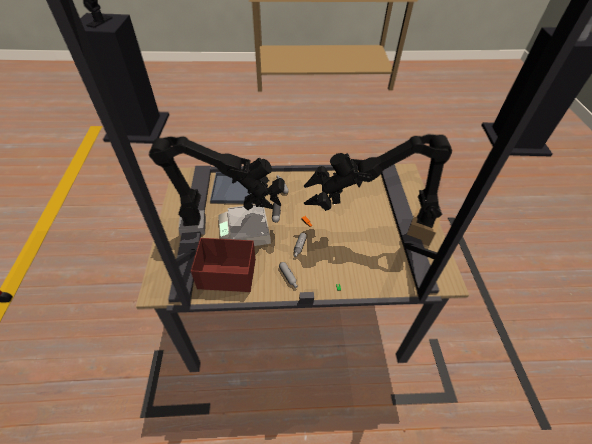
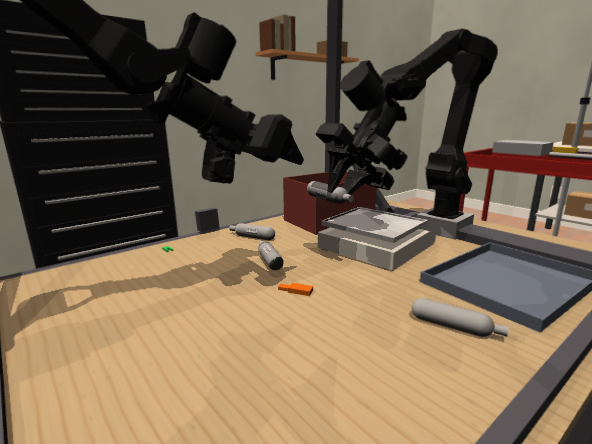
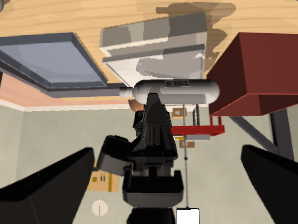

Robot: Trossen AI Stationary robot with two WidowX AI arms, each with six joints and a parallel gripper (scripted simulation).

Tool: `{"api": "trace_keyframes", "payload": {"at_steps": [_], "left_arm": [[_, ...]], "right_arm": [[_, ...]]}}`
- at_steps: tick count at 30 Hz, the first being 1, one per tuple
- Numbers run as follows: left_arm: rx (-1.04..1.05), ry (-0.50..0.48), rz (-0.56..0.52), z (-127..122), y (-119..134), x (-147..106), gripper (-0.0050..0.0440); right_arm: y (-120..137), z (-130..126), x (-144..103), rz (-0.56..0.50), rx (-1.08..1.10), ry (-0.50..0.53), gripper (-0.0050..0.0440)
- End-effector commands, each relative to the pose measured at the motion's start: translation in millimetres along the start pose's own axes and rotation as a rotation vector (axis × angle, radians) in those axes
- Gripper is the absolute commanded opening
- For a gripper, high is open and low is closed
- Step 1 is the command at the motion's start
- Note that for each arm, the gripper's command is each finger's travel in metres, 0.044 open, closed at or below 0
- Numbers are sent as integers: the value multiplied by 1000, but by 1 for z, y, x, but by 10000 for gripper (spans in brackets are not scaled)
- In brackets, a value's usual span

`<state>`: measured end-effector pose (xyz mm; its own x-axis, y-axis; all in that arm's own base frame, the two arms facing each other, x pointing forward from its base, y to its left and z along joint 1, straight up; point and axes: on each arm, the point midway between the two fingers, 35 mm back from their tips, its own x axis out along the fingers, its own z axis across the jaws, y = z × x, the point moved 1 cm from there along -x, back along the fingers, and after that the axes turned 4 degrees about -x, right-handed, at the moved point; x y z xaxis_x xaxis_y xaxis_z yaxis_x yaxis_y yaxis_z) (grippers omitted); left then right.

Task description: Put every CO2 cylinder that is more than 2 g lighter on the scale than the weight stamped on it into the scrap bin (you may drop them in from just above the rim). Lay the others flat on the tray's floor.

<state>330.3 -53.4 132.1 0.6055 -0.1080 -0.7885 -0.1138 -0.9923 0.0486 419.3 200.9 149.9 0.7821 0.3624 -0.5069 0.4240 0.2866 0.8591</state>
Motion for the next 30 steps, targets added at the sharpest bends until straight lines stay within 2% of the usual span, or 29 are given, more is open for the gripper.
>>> {"api": "trace_keyframes", "payload": {"at_steps": [1, 7, 9, 10, 16, 23, 26, 27, 30], "left_arm": [[-5, 127, 14, 0, 0, -5, -50], [-4, 255, 23, 1, 0, -1, -50], [-4, 255, 23, 1, 0, -1, -50], [-3, 314, 27, -5, 0, -2, -50], [-3, 360, 31, 15, -1, 16, -50], [-2, 474, 39, 12, -1, 20, -50], [-2, 487, 39, 13, -1, 21, -50], [0, 540, 43, 6, -1, 18, -50], [-1, 560, 44, 12, -1, 24, -50]], "right_arm": [[11, 1, -4, 28, 3, -2, 440], [11, 1, -4, 28, 3, -2, 440], [11, 1, -4, 28, 3, -2, 440], [11, 1, -4, 28, 3, -2, 440], [11, 1, -4, 28, 3, -2, 440], [11, 1, -4, 28, 3, -2, 440], [11, 1, -4, 28, 3, -2, 440], [11, 1, -4, 28, 3, -2, 440], [11, 1, -4, 28, 3, -2, 440]]}}
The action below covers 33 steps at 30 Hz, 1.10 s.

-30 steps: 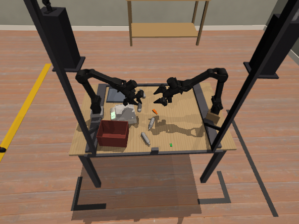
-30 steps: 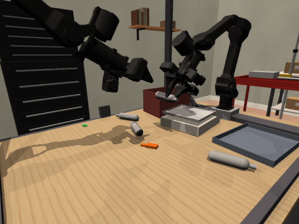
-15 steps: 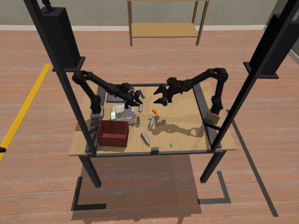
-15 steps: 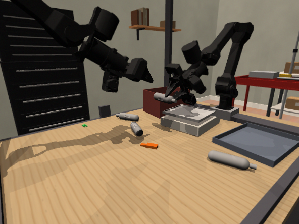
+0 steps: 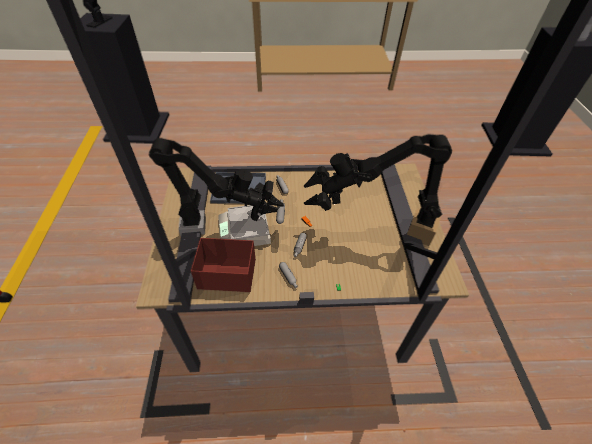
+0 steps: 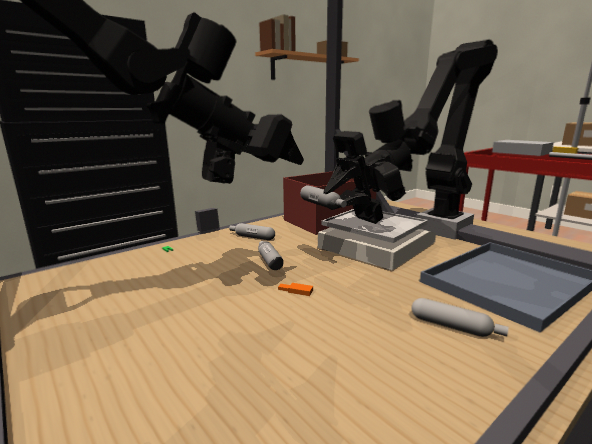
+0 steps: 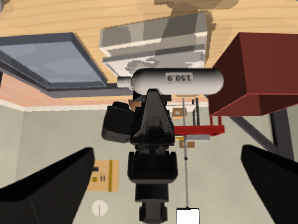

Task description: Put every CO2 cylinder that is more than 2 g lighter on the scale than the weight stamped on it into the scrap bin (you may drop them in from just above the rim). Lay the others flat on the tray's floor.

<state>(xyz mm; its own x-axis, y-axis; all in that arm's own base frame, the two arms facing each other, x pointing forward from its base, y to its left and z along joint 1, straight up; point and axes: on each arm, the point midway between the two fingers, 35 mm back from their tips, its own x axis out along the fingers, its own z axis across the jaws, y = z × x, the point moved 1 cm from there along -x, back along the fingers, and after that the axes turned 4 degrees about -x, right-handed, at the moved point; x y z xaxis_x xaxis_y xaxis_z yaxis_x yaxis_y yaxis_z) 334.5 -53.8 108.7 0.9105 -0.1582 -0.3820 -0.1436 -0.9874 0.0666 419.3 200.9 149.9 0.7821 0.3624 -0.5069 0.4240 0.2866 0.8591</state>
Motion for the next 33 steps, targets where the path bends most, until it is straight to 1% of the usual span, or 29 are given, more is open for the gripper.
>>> {"api": "trace_keyframes", "payload": {"at_steps": [1, 6, 11, 13, 14, 16, 17, 24, 25, 30, 33], "left_arm": [[-6, 53, 8, 4, 0, 3, -50], [-5, 99, 11, 10, -1, 7, -50], [-4, 193, 18, 0, 0, 6, -50], [-4, 193, 18, 0, 0, 6, -50], [-2, 251, 21, -11, 1, 4, -50], [0, 325, 26, -27, 2, 0, -50], [0, 346, 28, -32, 2, 0, -50], [1, 351, 28, -33, 2, -1, -50], [1, 376, 30, -42, 3, -3, -50], [1, 376, 30, -46, 3, -4, -50], [1, 377, 30, -46, 3, -4, -50]], "right_arm": [[11, 1, -4, 28, 3, -2, 440], [11, 1, -4, 28, 3, -2, 440], [11, 1, -4, 28, 3, -2, 440], [11, 1, -4, 28, 3, -2, 440], [11, 1, -4, 28, 3, -2, 440], [11, 1, -4, 28, 3, -2, 440], [11, 1, -4, 28, 3, -2, 440], [11, 1, -4, 28, 3, -2, 440], [11, 1, -4, 28, 3, -2, 440], [11, 1, -4, 28, 3, -2, 440], [14, 1, 4, 28, 3, -2, 440]]}}
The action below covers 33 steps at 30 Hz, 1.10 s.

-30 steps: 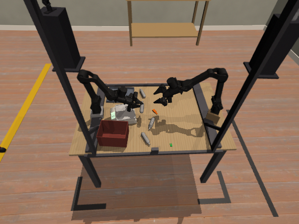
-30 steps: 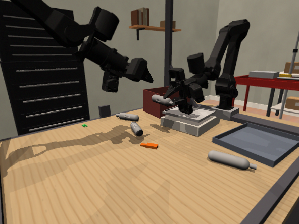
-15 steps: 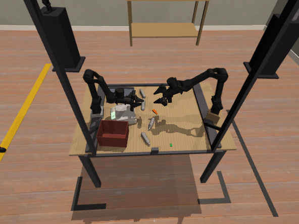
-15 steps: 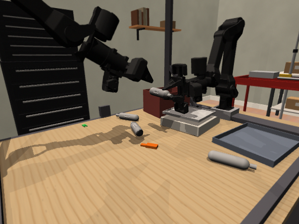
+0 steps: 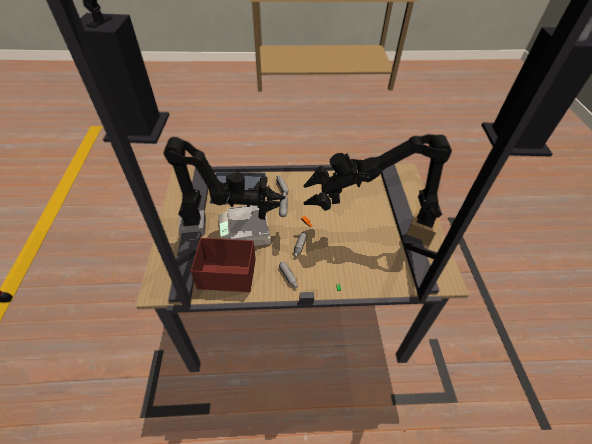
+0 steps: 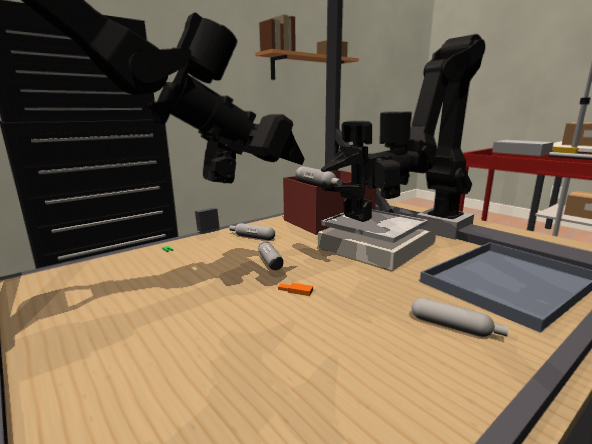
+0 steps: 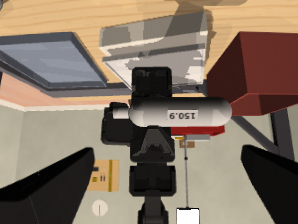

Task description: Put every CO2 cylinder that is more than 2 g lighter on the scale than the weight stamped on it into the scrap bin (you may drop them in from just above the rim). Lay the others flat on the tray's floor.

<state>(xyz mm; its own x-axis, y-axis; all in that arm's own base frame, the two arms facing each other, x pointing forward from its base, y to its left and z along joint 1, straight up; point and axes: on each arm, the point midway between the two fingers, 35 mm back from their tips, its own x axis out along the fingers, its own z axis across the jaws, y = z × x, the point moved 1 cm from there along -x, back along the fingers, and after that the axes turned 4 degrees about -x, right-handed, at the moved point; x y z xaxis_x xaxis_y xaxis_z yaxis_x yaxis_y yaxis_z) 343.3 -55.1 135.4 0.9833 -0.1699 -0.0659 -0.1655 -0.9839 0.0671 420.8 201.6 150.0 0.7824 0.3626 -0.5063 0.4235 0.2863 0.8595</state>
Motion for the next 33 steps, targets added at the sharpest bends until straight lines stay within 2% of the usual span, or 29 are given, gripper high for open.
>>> {"api": "trace_keyframes", "payload": {"at_steps": [1, 9, 10, 22, 24, 29, 31, 33], "left_arm": [[-4, 53, 7, -18, 1, 3, -50], [-4, 53, 7, -18, 1, 3, -50], [-1, 34, 4, -11, 1, 2, -50], [-1, 34, 4, -11, 1, 2, -50], [0, 51, 8, -18, 1, 3, -50], [58, -3, 46, -18, -2, 2, -50], [58, -3, 46, -18, -2, 2, -50], [97, -42, 74, -19, -3, 2, -50]], "right_arm": [[15, 1, 5, 28, 4, -2, 440], [25, 3, 33, 27, 5, -3, 440], [25, 3, 34, 27, 5, -3, 440], [25, 3, 32, 28, 5, -3, 440], [28, 3, 29, 34, 3, -5, 440], [34, 12, 8, 7, -138, -53, 440], [34, 12, 8, 7, -138, -53, 440], [41, 14, -3, -11, -250, -84, 440]]}}
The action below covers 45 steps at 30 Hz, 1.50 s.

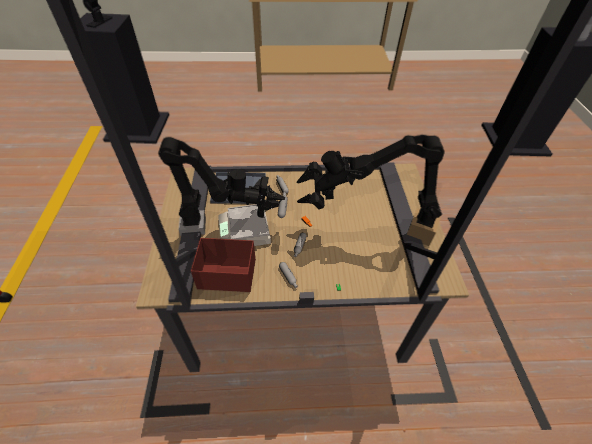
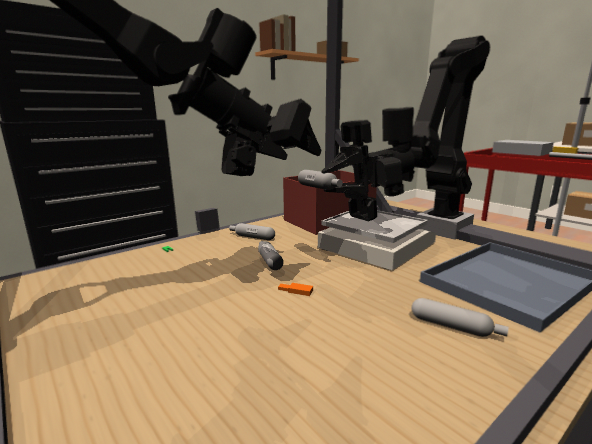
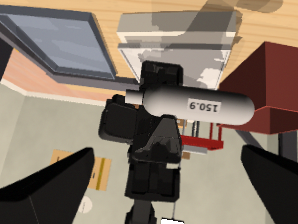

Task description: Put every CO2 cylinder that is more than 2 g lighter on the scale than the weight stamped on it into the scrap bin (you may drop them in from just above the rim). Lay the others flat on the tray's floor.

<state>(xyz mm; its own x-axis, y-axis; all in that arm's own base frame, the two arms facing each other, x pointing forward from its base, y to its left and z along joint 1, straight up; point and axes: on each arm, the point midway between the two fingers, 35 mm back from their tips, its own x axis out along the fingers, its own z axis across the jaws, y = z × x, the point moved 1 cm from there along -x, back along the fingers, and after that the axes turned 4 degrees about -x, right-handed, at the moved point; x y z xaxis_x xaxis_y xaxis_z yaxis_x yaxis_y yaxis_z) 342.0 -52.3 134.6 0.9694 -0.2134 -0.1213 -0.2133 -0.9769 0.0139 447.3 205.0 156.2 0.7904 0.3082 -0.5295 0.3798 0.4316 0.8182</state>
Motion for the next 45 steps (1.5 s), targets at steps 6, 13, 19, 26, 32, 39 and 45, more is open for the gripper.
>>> {"api": "trace_keyframes", "payload": {"at_steps": [6, 13, 19, 26, 32, 39, 45], "left_arm": [[157, -31, 105, -34, -6, 1, -50], [308, -76, 177, -52, -10, 4, -50], [372, -166, 227, -47, -13, 7, -50], [506, -263, 299, -51, -17, 14, -50], [571, -328, 340, -51, -17, 17, -50], [691, -496, 444, -44, -16, 20, -50], [783, -628, 531, -39, -15, 21, -50]], "right_arm": [[20, 21, -52, -61, -402, -128, 440], [15, 36, -85, -158, -742, -220, 440], [16, 45, -103, -201, -926, -277, 440], [14, 60, -131, -279, -1218, -363, 440], [12, 68, -144, -319, -1353, -404, 440], [10, 81, -169, -382, -1615, -476, 440], [7, 90, -186, -427, -1802, -527, 440]]}}
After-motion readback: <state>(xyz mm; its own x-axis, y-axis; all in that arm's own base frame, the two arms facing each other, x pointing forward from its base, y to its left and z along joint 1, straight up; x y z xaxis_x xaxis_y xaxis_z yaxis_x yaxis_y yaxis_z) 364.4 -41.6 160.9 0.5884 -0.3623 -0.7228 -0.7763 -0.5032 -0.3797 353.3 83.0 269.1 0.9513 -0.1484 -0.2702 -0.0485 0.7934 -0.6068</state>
